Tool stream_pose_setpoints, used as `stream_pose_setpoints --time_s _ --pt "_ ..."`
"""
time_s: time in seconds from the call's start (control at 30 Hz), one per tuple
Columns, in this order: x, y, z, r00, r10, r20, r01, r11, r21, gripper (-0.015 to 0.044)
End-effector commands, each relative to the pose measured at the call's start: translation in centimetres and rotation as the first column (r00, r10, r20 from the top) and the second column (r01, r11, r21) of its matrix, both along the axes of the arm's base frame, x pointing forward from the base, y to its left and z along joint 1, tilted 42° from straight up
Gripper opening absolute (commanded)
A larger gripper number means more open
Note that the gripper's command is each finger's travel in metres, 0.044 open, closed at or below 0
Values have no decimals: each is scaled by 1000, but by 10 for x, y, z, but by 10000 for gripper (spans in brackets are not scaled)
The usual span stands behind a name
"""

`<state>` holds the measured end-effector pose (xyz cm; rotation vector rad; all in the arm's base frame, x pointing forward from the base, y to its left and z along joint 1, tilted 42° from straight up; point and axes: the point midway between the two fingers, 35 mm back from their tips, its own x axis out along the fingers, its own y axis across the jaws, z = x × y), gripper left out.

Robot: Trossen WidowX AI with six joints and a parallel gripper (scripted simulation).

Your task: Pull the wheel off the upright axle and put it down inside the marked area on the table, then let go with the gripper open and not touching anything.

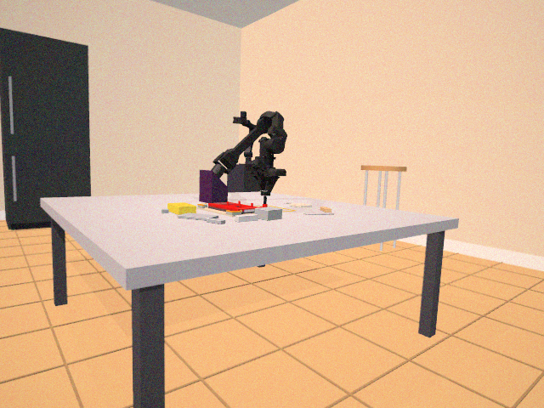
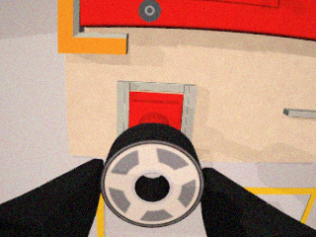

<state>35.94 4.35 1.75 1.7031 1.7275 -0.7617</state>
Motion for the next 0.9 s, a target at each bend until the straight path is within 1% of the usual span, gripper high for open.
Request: stream_pose_setpoints --time_s 0.0,0.23,0.33,0.4,0.87 --pt "1 -3 4 1000 3 4 -3 1000 -5 0" --pt "-1 -23 25 1000 3 3 -3 1000 -5 0" --pt "-2 -26 27 1000 3 3 -3 1000 -5 0" --pt "-3 -19 23 1000 -3 -2 3 1000 -1 0" --pt "-24 12 56 1000 3 2 -3 1000 -7 0"
